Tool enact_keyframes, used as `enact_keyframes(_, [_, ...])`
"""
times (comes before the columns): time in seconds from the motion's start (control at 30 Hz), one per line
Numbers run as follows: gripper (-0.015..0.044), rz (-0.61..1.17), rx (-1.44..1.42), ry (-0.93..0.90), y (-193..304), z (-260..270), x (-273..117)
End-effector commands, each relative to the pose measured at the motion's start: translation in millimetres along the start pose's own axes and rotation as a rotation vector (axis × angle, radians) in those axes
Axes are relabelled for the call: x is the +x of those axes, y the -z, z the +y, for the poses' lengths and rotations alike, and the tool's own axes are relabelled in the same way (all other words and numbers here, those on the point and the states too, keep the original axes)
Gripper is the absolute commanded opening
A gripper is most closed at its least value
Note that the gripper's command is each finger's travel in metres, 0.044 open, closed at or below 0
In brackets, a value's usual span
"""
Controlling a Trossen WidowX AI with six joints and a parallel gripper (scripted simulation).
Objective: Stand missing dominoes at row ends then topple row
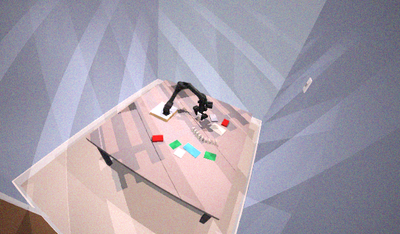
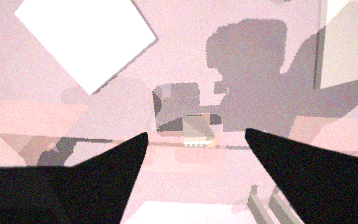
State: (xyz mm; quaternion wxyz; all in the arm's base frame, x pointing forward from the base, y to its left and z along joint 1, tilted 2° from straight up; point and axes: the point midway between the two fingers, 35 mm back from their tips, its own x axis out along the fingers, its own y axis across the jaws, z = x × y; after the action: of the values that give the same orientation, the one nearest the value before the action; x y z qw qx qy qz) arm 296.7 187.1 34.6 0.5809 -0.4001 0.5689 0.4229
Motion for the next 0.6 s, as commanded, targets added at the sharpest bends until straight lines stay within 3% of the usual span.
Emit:
enact_keyframes(0.0, [0.0440, 0.002, -0.002, 0.005, 0.2, -0.6, 5.6])
enact_keyframes(0.2, [0.0440, 0.002, -0.002, 0.005, 0.4, -0.5, 13.0])
enact_keyframes(0.57, [0.0151, 0.002, -0.002, 0.005, 0.4, -0.5, 13.0])
